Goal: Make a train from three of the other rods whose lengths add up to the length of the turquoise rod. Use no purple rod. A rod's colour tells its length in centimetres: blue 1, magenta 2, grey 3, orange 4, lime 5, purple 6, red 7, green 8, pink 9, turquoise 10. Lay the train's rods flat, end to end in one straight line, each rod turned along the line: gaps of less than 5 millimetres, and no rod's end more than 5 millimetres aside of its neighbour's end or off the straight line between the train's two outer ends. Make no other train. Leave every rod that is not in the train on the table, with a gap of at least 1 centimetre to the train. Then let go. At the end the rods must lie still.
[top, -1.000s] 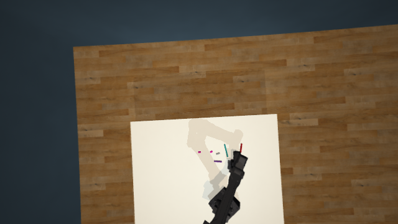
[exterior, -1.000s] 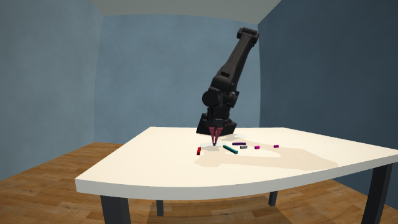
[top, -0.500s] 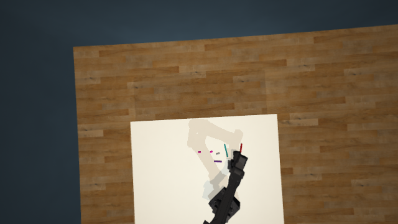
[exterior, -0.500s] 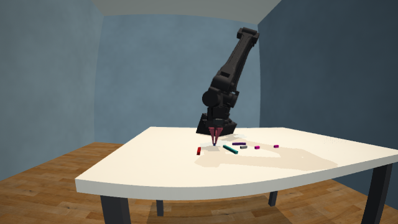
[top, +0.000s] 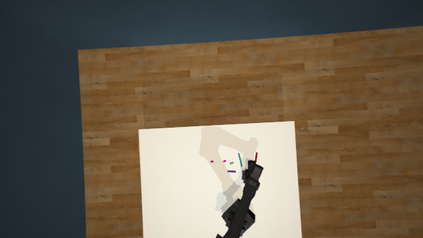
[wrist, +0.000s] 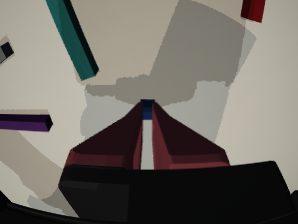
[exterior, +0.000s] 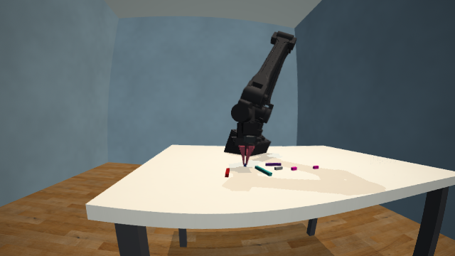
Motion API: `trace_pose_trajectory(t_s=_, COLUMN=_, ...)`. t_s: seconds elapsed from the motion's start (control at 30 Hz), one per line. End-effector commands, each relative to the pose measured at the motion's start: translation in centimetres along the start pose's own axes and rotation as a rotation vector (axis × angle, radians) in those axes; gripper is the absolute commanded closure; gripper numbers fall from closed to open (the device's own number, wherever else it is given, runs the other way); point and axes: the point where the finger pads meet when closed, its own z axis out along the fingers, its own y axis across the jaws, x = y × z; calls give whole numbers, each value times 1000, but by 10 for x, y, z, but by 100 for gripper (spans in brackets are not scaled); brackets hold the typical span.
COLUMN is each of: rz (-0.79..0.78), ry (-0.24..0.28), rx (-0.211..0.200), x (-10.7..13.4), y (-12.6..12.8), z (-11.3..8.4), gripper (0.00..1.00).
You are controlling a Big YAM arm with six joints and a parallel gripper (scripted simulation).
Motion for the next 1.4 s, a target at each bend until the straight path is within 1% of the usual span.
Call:
trace_pose_trajectory(t_s=0.0, rz=-5, ry=-10, rx=6, x=-6, y=1, z=1, gripper=96)
trace_pose_trajectory(t_s=0.2, rz=-5, ry=-10, rx=6, x=-6, y=1, z=1, gripper=96)
trace_pose_trajectory(t_s=0.23, rz=-5, ry=-10, rx=6, x=-6, y=1, z=1, gripper=92)
trace_pose_trajectory(t_s=0.3, rz=-5, ry=-10, rx=6, x=-6, y=1, z=1, gripper=92)
trace_pose_trajectory(t_s=0.33, rz=-5, ry=-10, rx=6, x=-6, y=1, z=1, gripper=89)
trace_pose_trajectory(t_s=0.4, rz=-5, ry=-10, rx=6, x=-6, y=1, z=1, gripper=89)
trace_pose_trajectory(t_s=0.43, rz=-5, ry=-10, rx=6, x=-6, y=1, z=1, gripper=85)
trace_pose_trajectory(t_s=0.5, rz=-5, ry=-10, rx=6, x=-6, y=1, z=1, gripper=85)
trace_pose_trajectory(t_s=0.53, rz=-5, ry=-10, rx=6, x=-6, y=1, z=1, gripper=81)
trace_pose_trajectory(t_s=0.6, rz=-5, ry=-10, rx=6, x=-6, y=1, z=1, gripper=81)
trace_pose_trajectory(t_s=0.63, rz=-5, ry=-10, rx=6, x=-6, y=1, z=1, gripper=77)
trace_pose_trajectory(t_s=1.0, rz=-5, ry=-10, rx=6, x=-6, y=1, z=1, gripper=77)
trace_pose_trajectory(t_s=1.07, rz=-6, ry=-13, rx=7, x=-7, y=0, z=-3, gripper=77)
trace_pose_trajectory(t_s=1.1, rz=-7, ry=-19, rx=10, x=-8, y=0, z=-8, gripper=77)
trace_pose_trajectory(t_s=1.23, rz=-13, ry=-47, rx=21, x=-21, y=-7, z=-24, gripper=77)
trace_pose_trajectory(t_s=1.3, rz=-13, ry=-47, rx=21, x=-21, y=-7, z=-24, gripper=77)
trace_pose_trajectory(t_s=1.37, rz=-14, ry=-49, rx=21, x=-22, y=-7, z=-32, gripper=77)
